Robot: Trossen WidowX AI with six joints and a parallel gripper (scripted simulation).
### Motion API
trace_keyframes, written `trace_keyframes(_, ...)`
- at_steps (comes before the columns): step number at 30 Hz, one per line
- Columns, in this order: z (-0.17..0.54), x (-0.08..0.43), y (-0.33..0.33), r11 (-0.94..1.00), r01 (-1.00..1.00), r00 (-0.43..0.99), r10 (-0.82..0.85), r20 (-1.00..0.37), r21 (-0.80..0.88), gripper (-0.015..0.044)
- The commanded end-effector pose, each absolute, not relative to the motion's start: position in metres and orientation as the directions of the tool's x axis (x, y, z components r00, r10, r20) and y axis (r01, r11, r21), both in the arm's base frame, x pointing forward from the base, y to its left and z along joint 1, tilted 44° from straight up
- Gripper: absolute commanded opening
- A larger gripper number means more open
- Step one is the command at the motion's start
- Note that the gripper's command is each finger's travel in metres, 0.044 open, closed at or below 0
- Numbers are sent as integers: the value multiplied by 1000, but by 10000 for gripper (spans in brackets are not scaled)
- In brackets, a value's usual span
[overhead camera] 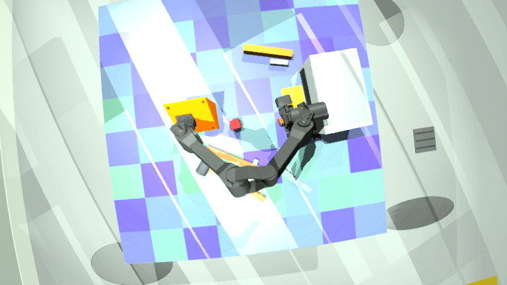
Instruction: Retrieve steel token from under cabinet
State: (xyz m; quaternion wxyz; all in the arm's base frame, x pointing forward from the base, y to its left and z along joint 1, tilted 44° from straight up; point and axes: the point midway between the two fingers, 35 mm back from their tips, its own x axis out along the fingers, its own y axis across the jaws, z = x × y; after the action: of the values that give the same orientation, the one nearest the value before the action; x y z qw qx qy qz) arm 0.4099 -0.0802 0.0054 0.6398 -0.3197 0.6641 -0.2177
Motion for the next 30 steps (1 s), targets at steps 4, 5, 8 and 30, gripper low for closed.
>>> trace_keyframes(4, 0, 408, -76, 706, -152, 21, -697, -717, -691, 0)
trace_keyframes(5, 0, 408, -76, 706, -152, 21, -697, -717, -691, 0)
trace_keyframes(8, 0, 408, -76, 706, -152, 21, -697, -717, -691, 0)
trace_keyframes(30, 3, 390, -80, 706, -153, 20, -697, -717, -691, 0)
